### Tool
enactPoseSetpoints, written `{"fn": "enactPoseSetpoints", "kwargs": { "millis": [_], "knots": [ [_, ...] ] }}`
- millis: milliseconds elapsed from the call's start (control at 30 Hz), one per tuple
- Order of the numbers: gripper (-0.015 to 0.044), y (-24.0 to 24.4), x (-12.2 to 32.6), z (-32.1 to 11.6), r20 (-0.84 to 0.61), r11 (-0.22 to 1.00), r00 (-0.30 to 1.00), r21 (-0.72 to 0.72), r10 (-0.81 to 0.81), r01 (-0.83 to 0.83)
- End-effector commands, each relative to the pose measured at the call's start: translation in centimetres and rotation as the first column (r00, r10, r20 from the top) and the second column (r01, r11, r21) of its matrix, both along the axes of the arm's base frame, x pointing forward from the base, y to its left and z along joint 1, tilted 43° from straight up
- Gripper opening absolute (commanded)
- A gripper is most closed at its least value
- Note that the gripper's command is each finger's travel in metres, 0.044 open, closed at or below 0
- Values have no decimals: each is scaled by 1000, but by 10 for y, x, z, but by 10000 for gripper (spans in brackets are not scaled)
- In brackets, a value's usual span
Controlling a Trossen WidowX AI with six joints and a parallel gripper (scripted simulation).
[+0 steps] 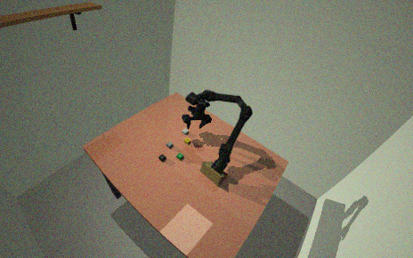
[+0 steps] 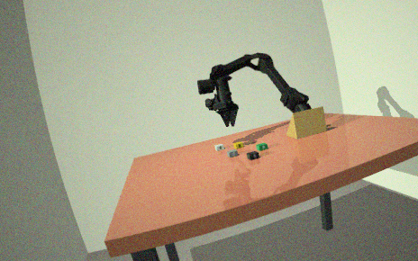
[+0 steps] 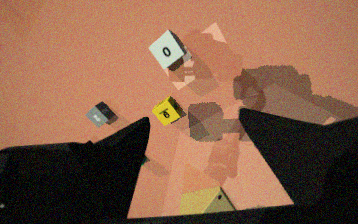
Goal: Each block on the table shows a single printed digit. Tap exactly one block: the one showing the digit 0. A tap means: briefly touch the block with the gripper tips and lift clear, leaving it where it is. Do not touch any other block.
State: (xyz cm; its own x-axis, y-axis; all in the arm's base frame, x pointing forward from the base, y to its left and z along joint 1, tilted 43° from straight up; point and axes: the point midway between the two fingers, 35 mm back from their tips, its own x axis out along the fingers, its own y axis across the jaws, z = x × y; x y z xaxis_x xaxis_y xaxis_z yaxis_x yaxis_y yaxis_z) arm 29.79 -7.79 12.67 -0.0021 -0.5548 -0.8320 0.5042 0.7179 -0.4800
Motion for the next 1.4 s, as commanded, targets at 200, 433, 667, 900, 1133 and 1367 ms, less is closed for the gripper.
{"fn": "enactPoseSetpoints", "kwargs": {
  "millis": [200,433,667,900,1133,1367],
  "knots": [
    [400,69,0,-8,-380,914,856,-62,350,-402],
    [400,69,0,-8,-380,914,856,-62,350,-402],
    [400,69,0,-8,-380,914,856,-62,350,-402],
    [400,71,-1,-11,-380,914,856,-61,351,-402],
    [400,154,-44,-82,-378,914,855,-51,356,-403],
    [400,164,-55,-93,-380,914,855,-56,353,-402]
  ]
}}
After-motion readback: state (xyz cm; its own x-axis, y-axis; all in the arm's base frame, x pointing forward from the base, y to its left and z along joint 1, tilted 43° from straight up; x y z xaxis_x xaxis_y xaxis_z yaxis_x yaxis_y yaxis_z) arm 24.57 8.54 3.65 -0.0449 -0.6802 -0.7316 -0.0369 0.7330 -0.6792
